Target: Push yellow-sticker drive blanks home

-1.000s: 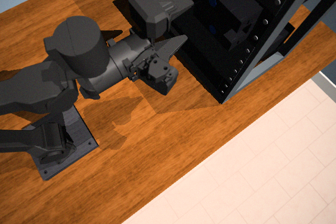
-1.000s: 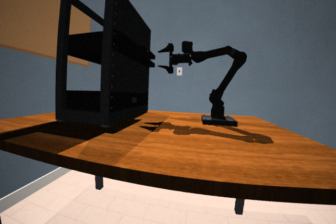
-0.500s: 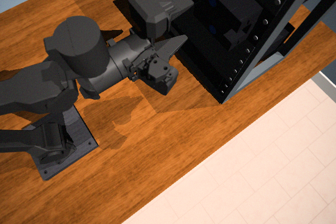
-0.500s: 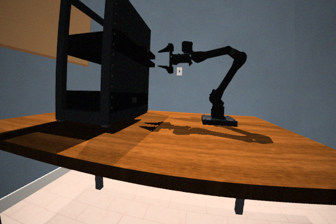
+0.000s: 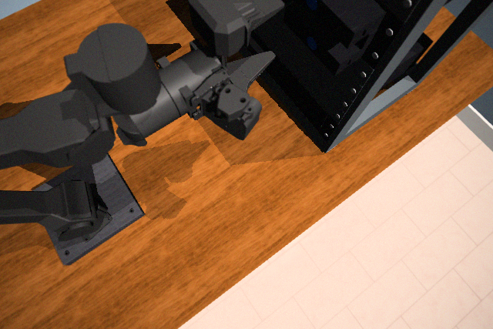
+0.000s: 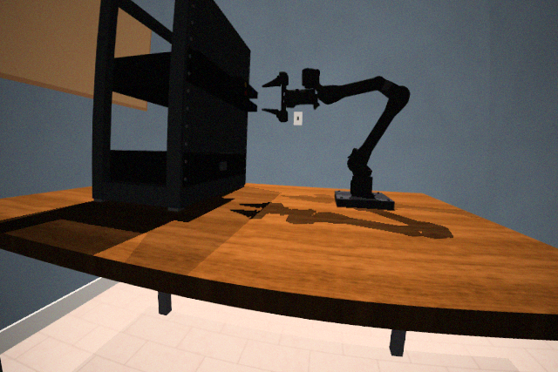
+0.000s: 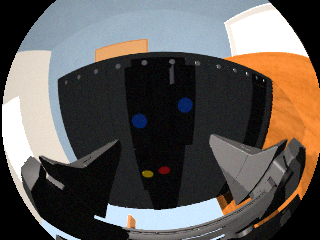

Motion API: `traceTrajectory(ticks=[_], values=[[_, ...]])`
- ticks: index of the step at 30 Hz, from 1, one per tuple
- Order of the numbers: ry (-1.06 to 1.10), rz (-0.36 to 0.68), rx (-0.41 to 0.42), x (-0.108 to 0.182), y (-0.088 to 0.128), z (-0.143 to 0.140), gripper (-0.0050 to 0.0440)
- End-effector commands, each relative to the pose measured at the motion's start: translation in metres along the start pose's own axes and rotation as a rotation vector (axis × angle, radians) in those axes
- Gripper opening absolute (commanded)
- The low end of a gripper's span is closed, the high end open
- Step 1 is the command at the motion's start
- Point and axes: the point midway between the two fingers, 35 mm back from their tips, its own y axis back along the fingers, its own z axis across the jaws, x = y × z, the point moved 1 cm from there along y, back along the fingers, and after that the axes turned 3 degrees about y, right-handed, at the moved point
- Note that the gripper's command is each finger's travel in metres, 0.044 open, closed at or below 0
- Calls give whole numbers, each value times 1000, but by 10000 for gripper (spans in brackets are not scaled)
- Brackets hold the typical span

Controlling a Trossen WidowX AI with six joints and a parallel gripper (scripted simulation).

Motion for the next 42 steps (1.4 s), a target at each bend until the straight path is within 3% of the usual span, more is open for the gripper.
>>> traceTrajectory(ticks=[1, 42], values=[[0, 1, -21, 0, 2, 8, 0], [0, 1, -21, 6, 2, 11, 0]])
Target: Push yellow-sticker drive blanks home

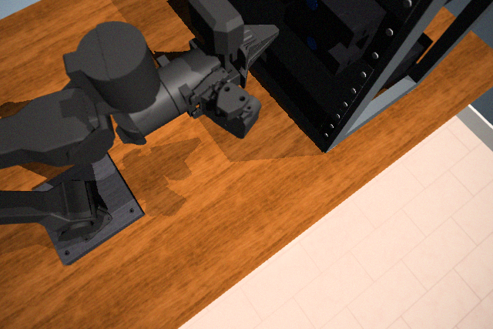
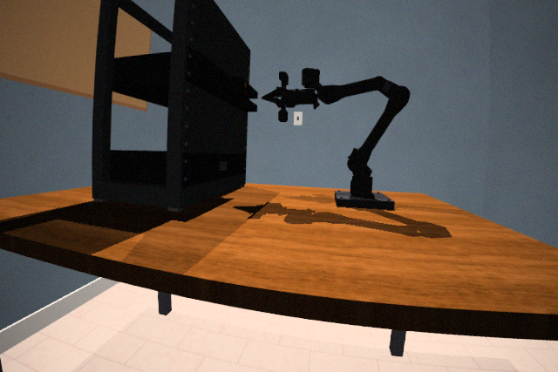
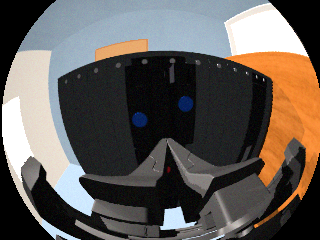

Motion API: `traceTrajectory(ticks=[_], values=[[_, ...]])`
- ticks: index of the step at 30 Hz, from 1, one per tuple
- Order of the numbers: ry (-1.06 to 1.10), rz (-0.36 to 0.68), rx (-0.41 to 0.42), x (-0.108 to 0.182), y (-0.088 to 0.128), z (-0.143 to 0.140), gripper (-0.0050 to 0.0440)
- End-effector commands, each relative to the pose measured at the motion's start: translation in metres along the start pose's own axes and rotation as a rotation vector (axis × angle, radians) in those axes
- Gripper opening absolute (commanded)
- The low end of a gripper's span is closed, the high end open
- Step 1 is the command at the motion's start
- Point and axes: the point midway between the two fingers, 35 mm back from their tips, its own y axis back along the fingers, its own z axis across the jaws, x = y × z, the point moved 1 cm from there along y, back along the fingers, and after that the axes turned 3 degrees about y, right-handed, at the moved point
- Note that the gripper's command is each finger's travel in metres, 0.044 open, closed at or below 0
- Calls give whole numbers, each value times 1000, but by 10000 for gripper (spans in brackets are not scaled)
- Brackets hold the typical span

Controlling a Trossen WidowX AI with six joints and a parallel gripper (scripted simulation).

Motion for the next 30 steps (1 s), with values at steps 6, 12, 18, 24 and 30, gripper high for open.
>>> traceTrajectory(ticks=[6, 12, 18, 24, 30], values=[[0, 1, -21, 23, 4, 17, 0], [0, 1, -21, 39, 5, 24, 0], [0, 1, -21, 63, 7, 33, 0], [0, 1, -21, 80, 8, 40, 0], [0, 1, -21, 84, 8, 42, 0]])
